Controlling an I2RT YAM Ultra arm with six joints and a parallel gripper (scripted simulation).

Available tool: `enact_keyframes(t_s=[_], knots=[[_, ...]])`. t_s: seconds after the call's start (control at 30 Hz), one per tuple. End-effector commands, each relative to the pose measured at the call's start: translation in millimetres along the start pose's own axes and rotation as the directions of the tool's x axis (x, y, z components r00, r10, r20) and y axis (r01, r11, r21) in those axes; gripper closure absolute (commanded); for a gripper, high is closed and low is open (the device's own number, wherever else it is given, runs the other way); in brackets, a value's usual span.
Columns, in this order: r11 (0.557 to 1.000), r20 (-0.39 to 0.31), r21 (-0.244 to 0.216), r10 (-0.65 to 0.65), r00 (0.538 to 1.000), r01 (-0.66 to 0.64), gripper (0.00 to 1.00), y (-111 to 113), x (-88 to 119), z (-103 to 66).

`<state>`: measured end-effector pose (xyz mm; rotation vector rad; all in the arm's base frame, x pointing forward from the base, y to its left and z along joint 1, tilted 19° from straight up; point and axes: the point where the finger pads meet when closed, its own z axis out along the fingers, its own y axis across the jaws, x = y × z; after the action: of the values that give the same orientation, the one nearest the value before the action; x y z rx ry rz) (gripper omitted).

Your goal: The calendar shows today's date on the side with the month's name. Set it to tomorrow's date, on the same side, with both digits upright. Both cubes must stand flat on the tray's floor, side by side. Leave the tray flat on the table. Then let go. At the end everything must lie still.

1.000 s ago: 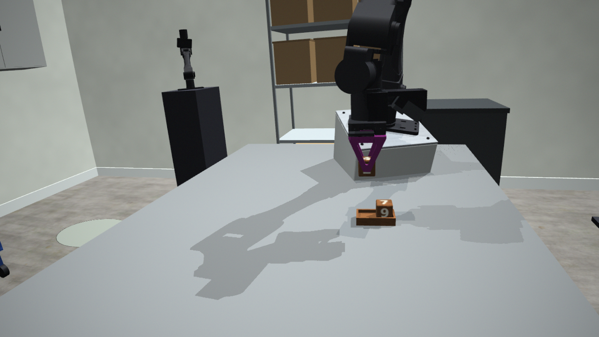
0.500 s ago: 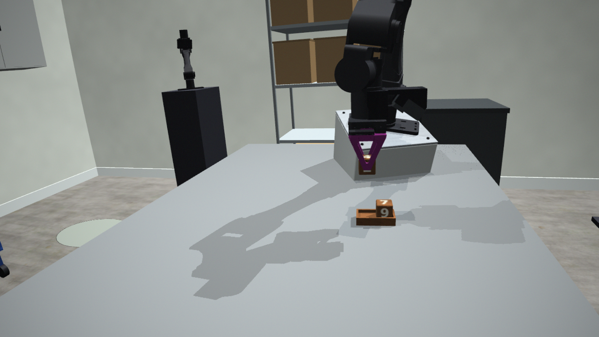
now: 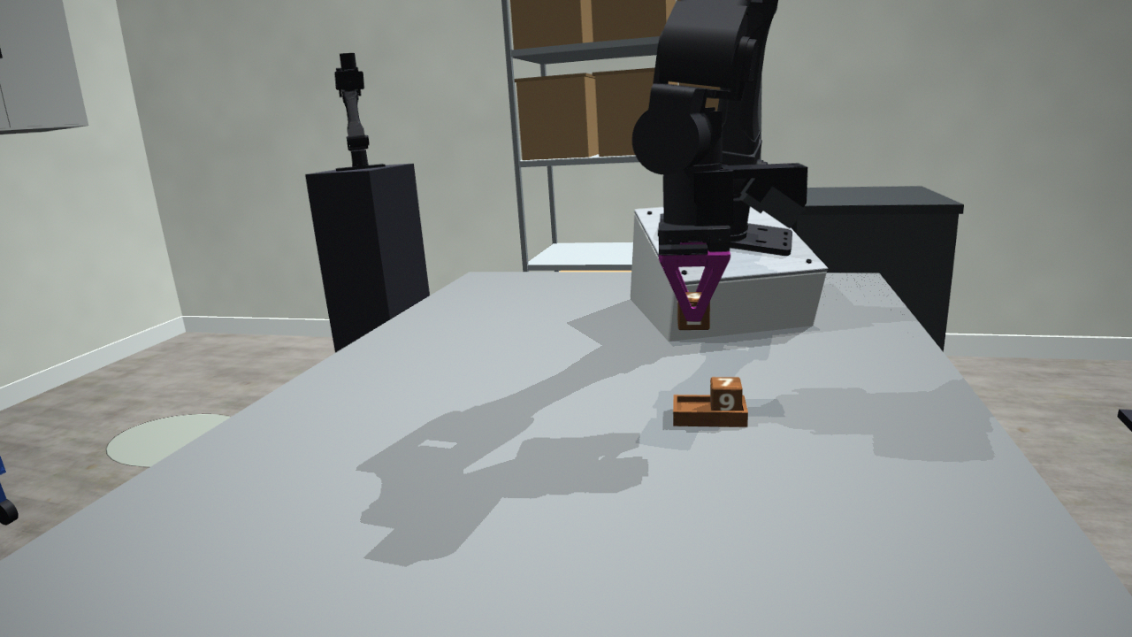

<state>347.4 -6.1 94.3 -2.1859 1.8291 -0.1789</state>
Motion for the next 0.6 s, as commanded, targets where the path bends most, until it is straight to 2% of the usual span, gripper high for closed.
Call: enact_keyframes(t_s=[0.0, 0.17, 0.3, 0.37, 0.47, 0.57], knots=[[1.0, 0.0, 0.021, 0.005, 1.0, -0.005, 0.73, -3.8, 0.0, -6.5], [0.998, 0.001, 0.021, 0.063, 0.998, -0.063, 0.73, -3.8, 0.0, -6.6], [0.985, 0.003, 0.021, 0.172, 0.985, -0.172, 0.73, -3.8, 0.1, -6.6], [0.985, 0.003, 0.021, 0.172, 0.985, -0.172, 0.73, -3.8, 0.1, -6.6], [0.955, 0.006, 0.021, 0.294, 0.956, -0.295, 0.73, -3.8, 0.1, -6.6], [0.904, 0.009, 0.02, 0.427, 0.904, -0.427, 0.73, -3.8, 0.2, -6.7]])
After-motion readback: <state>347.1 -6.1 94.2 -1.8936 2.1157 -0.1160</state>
